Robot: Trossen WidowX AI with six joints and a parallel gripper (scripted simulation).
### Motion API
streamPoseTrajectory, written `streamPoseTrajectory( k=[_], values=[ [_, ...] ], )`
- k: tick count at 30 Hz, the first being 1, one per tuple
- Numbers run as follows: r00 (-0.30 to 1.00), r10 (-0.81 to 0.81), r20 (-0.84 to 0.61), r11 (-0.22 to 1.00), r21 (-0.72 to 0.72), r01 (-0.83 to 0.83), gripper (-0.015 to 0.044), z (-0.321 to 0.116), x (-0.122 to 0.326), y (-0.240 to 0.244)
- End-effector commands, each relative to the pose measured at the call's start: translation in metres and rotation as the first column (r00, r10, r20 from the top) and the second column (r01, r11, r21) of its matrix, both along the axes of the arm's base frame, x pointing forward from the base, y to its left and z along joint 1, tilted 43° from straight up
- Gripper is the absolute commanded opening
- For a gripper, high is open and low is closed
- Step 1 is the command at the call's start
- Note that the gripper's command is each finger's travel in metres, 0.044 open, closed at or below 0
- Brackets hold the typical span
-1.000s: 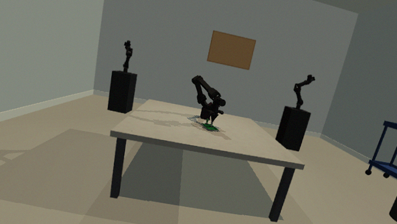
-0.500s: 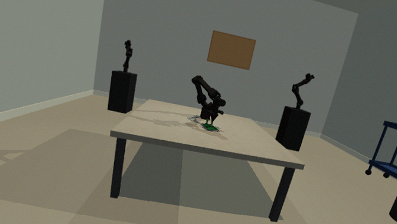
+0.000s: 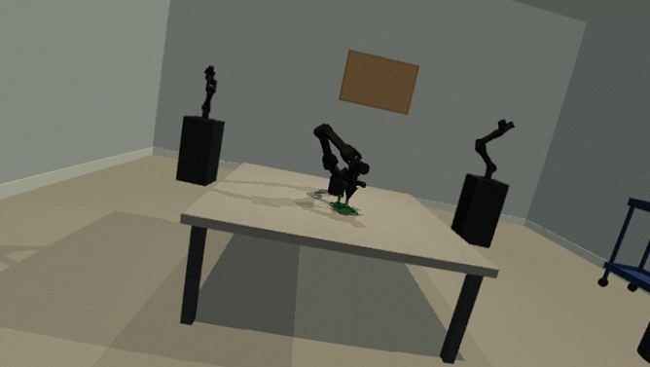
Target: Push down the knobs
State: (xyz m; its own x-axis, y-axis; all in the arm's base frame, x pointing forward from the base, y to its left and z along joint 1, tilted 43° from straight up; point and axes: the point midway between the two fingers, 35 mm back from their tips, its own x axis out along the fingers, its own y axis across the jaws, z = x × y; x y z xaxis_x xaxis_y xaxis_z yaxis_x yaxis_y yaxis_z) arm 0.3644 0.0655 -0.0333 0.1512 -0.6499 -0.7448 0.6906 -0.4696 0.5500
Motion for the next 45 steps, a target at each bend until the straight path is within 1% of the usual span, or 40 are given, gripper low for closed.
streamPoseTrajectory(
  k=[1,20,43,45],
  values=[
    [1.000,-0.023,-0.008,1.000,-0.013,0.023,0.0000,-0.012,0.002,-0.012],
    [1.000,-0.023,-0.008,1.000,-0.012,0.023,0.0000,-0.011,0.002,-0.012],
    [1.000,-0.023,-0.009,1.000,-0.011,0.023,0.0000,0.015,-0.002,0.012],
    [1.000,-0.017,-0.015,1.000,-0.017,0.017,0.0053,0.011,-0.003,0.009]
  ],
)
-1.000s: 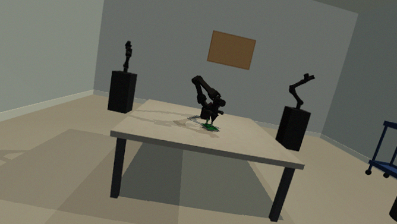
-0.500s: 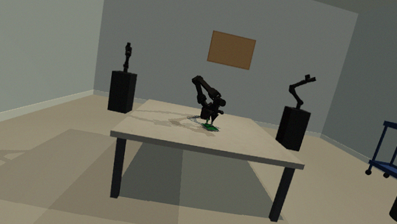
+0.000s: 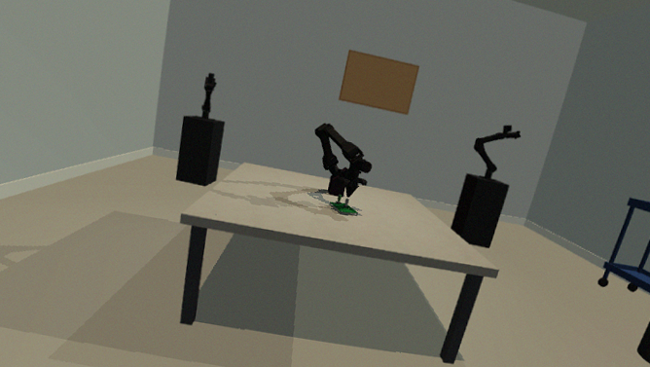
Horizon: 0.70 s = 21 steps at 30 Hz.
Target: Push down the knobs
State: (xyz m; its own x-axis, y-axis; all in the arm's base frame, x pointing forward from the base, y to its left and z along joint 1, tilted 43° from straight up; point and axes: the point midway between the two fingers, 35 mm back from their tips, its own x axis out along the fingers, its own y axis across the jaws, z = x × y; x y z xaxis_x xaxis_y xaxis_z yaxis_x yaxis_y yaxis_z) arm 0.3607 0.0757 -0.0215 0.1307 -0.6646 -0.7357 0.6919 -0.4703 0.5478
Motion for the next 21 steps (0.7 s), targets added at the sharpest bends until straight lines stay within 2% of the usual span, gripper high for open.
streamPoseTrajectory(
  k=[1,8,15,18,21],
  values=[
    [1.000,-0.002,0.000,1.000,0.000,0.002,0.0079,0.000,0.000,-0.001],
    [1.000,-0.002,-0.001,1.000,0.001,0.002,0.0263,0.002,-0.007,-0.001],
    [1.000,-0.006,-0.003,1.000,0.007,0.006,0.0440,0.022,-0.089,-0.007],
    [1.000,-0.008,-0.003,1.000,0.006,0.008,0.0440,0.027,-0.123,-0.015],
    [1.000,-0.009,-0.003,1.000,0.005,0.009,0.0440,0.028,-0.131,-0.018]
  ],
)
